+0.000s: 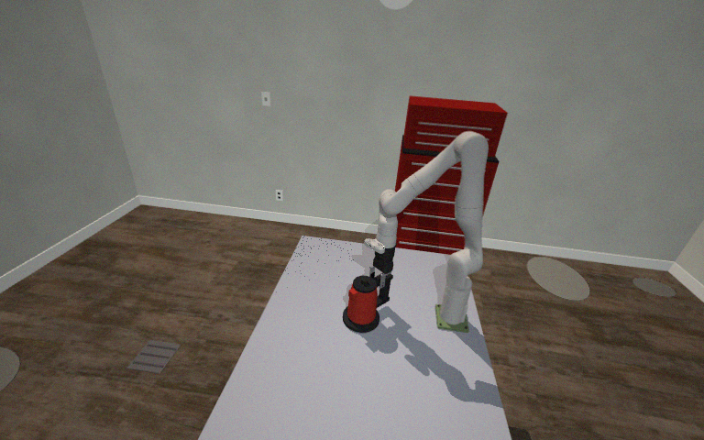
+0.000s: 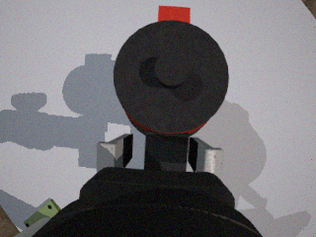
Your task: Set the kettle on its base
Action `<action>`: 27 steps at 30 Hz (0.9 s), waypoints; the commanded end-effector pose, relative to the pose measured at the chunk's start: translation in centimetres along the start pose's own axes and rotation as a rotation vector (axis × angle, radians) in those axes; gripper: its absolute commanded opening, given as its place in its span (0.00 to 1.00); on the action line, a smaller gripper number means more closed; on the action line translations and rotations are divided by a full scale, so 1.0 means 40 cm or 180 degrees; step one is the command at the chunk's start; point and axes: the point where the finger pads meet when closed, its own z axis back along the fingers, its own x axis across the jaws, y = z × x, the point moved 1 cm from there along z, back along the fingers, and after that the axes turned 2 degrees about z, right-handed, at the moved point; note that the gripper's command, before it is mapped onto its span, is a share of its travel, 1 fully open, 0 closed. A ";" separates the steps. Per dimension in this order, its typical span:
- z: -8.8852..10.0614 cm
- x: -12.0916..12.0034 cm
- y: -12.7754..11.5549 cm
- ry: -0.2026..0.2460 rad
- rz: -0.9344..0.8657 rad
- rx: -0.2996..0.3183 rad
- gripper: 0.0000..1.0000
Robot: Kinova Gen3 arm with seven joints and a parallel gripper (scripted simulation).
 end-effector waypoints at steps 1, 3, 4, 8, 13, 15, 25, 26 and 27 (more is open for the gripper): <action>0.023 0.012 -0.003 -0.0047 -0.0031 0.0003 1.00; 0.038 0.012 -0.003 -0.0047 -0.0031 0.0003 1.00; 0.046 0.012 -0.003 -0.0047 -0.0031 0.0003 1.00; 0.063 0.011 -0.003 -0.0047 -0.0031 0.0003 1.00; 0.110 0.011 -0.003 -0.0047 -0.0031 0.0003 1.00; 0.128 0.010 -0.003 -0.0047 -0.0031 0.0003 1.00; 0.197 0.009 -0.003 -0.0047 -0.0031 0.0003 1.00; 0.205 0.009 -0.003 -0.0047 -0.0031 0.0003 1.00; 0.212 0.009 -0.003 -0.0047 -0.0031 0.0004 1.00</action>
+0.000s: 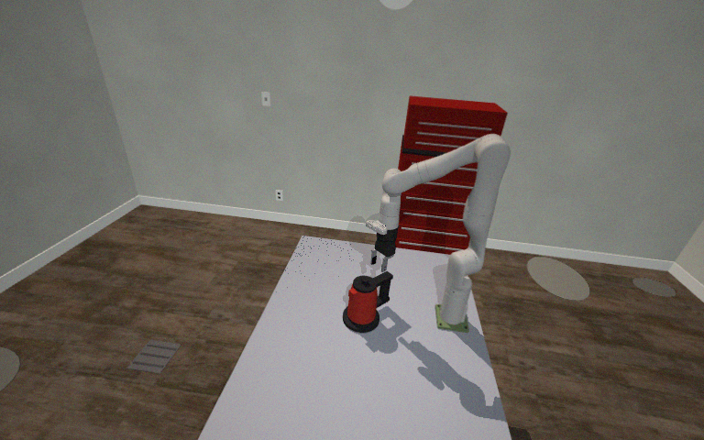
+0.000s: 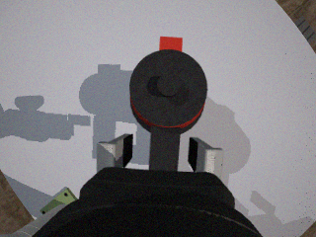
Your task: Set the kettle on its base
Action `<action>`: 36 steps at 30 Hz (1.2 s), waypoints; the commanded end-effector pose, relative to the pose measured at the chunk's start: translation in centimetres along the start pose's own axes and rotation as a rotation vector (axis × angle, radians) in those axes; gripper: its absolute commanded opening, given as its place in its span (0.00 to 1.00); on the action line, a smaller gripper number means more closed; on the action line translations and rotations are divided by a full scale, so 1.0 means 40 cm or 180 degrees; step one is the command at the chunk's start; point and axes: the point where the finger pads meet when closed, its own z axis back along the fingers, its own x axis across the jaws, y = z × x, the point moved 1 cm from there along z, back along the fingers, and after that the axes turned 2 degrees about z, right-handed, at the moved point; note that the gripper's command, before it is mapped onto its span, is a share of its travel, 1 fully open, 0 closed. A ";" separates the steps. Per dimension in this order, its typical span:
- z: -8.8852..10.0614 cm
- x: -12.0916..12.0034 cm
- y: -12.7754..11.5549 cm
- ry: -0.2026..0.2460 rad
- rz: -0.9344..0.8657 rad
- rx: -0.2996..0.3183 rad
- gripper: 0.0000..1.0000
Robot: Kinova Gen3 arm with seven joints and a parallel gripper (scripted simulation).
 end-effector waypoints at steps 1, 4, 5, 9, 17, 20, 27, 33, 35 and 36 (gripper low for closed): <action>0.024 0.009 -0.002 -0.0053 -0.0023 -0.0005 1.00; 0.043 0.008 -0.001 -0.0052 -0.0023 -0.0005 1.00; 0.050 0.008 -0.001 -0.0052 -0.0023 -0.0005 1.00; 0.075 0.008 -0.001 -0.0052 -0.0023 -0.0005 1.00; 0.118 0.007 -0.001 -0.0052 -0.0022 -0.0005 1.00; 0.138 0.007 -0.001 -0.0052 -0.0022 -0.0005 1.00; 0.166 0.006 -0.001 -0.0052 -0.0023 -0.0005 1.00; 0.173 0.006 -0.001 -0.0052 -0.0023 -0.0005 1.00; 0.174 0.006 -0.001 -0.0052 -0.0023 -0.0005 1.00; 0.174 0.006 -0.001 -0.0052 -0.0023 -0.0005 1.00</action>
